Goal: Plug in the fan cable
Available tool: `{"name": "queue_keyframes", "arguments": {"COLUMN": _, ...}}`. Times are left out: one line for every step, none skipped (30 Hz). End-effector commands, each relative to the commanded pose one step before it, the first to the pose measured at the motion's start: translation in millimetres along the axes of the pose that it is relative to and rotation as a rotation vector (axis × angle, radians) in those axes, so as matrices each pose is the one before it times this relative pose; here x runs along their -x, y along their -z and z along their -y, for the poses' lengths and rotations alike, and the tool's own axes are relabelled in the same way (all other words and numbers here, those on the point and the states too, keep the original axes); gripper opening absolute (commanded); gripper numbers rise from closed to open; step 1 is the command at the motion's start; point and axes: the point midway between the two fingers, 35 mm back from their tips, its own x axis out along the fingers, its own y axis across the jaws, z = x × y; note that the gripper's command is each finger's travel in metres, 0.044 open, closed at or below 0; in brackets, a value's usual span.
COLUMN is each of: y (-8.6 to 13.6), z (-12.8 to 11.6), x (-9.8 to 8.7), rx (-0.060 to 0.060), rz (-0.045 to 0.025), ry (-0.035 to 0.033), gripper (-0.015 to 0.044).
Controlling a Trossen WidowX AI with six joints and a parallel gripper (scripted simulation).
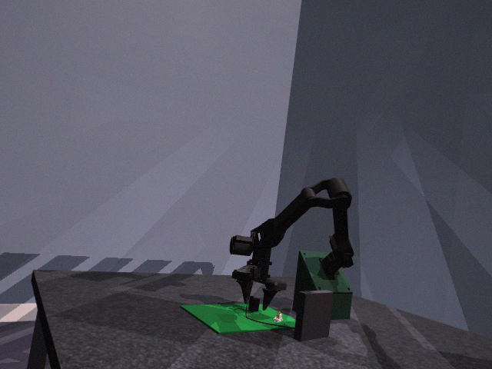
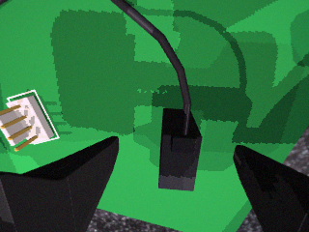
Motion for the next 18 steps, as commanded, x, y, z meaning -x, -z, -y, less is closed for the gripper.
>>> {"name": "queue_keyframes", "arguments": {"y": -0.36, "z": -0.15, "x": 0.28, "rx": 0.0014, "rz": 0.00036, "ry": 0.00019, "gripper": 0.0282}}
{"name": "queue_keyframes", "arguments": {"y": 0.00, "z": 0.00, "x": 0.00, "rx": 0.0000, "rz": 0.00000, "ry": 0.00000, "gripper": 0.0256}}
{"name": "queue_keyframes", "arguments": {"y": 0.00, "z": 0.00, "x": 0.00, "rx": 0.0000, "rz": 0.00000, "ry": 0.00000, "gripper": 0.0230}}
{"name": "queue_keyframes", "arguments": {"y": 0.00, "z": 0.00, "x": 0.00, "rx": 0.0000, "rz": 0.00000, "ry": 0.00000, "gripper": 0.0204}}
{"name": "queue_keyframes", "arguments": {"y": 0.00, "z": 0.00, "x": 0.00, "rx": 0.0000, "rz": 0.00000, "ry": 0.00000, "gripper": 0.0177}}
{"name": "queue_keyframes", "arguments": {"y": 0.00, "z": 0.00, "x": 0.00, "rx": 0.0000, "rz": 0.00000, "ry": 0.00000, "gripper": 0.0151}}
{"name": "queue_keyframes", "arguments": {"y": 0.00, "z": 0.00, "x": 0.00, "rx": 0.0000, "rz": 0.00000, "ry": 0.00000, "gripper": 0.0125}}
{"name": "queue_keyframes", "arguments": {"y": 0.00, "z": 0.00, "x": 0.00, "rx": 0.0000, "rz": 0.00000, "ry": 0.00000, "gripper": 0.0099}}
{"name": "queue_keyframes", "arguments": {"y": 0.00, "z": 0.00, "x": 0.00, "rx": 0.0000, "rz": 0.00000, "ry": 0.00000, "gripper": 0.0072}}
{"name": "queue_keyframes", "arguments": {"y": 0.00, "z": 0.00, "x": 0.00, "rx": 0.0000, "rz": 0.00000, "ry": 0.00000, "gripper": 0.0046}}
{"name": "queue_keyframes", "arguments": {"y": 0.00, "z": 0.00, "x": 0.00, "rx": 0.0000, "rz": 0.00000, "ry": 0.00000, "gripper": 0.0020}}
{"name": "queue_keyframes", "arguments": {"y": 0.00, "z": 0.00, "x": 0.00, "rx": 0.0000, "rz": 0.00000, "ry": 0.00000, "gripper": 0.0013}}
{"name": "queue_keyframes", "arguments": {"y": 0.00, "z": 0.00, "x": 0.00, "rx": 0.0000, "rz": 0.00000, "ry": 0.00000, "gripper": 0.0007}}
{"name": "queue_keyframes", "arguments": {"y": -0.19, "z": 0.28, "x": 2.69, "rx": -0.0004, "rz": -0.00014, "ry": 0.00033, "gripper": 0.0000}}
{"name": "queue_keyframes", "arguments": {"y": -0.43, "z": 0.68, "x": 8.15, "rx": -0.0011, "rz": -0.00039, "ry": 0.00068, "gripper": 0.0000}}
{"name": "queue_keyframes", "arguments": {"y": -0.27, "z": 0.64, "x": 13.84, "rx": -0.0017, "rz": -0.00052, "ry": 0.00006, "gripper": 0.0000}}
{"name": "queue_keyframes", "arguments": {"y": 0.27, "z": -0.02, "x": 14.12, "rx": -0.0015, "rz": -0.00027, "ry": -0.00127, "gripper": 0.0000}}
{"name": "queue_keyframes", "arguments": {"y": 0.42, "z": -0.34, "x": 8.58, "rx": -0.0008, "rz": -0.00001, "ry": -0.00140, "gripper": 0.0000}}
